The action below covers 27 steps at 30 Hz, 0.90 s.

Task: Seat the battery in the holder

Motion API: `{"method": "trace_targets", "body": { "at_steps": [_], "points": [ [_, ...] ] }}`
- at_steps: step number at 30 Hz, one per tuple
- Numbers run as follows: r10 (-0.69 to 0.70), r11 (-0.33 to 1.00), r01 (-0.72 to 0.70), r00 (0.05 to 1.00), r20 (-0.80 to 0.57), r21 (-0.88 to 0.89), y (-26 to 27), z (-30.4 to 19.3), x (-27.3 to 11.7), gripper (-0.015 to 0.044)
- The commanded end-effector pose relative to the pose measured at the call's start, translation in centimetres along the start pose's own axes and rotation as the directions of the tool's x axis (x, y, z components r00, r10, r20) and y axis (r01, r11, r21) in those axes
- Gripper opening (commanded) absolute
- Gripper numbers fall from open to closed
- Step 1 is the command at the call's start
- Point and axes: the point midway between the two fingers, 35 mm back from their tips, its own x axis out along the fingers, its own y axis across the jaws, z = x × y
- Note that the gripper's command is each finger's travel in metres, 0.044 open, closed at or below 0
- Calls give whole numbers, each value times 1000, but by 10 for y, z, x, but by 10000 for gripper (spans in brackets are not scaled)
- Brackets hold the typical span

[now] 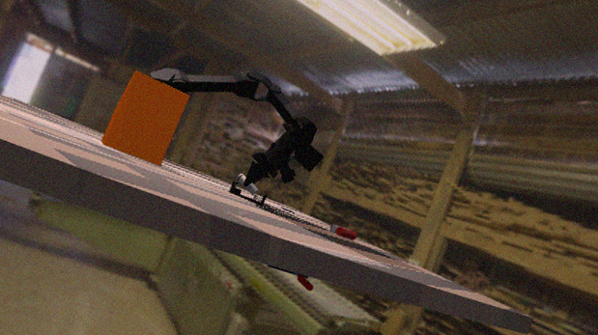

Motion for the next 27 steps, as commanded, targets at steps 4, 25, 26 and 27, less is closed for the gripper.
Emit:
{"method": "trace_targets", "body": {
  "at_steps": [4,25,26,27],
  "points": [
    [-6,1000,6,999,-37,-7,-1,2,2,77],
    [-3,1000,2,992,-126,-10,-1,5,6,77],
    [-3,1000,2,992,-126,-10,-1,5,6,77],
    [-3,1000,2,992,-126,-9,-1,6,6,77]
  ]
}}
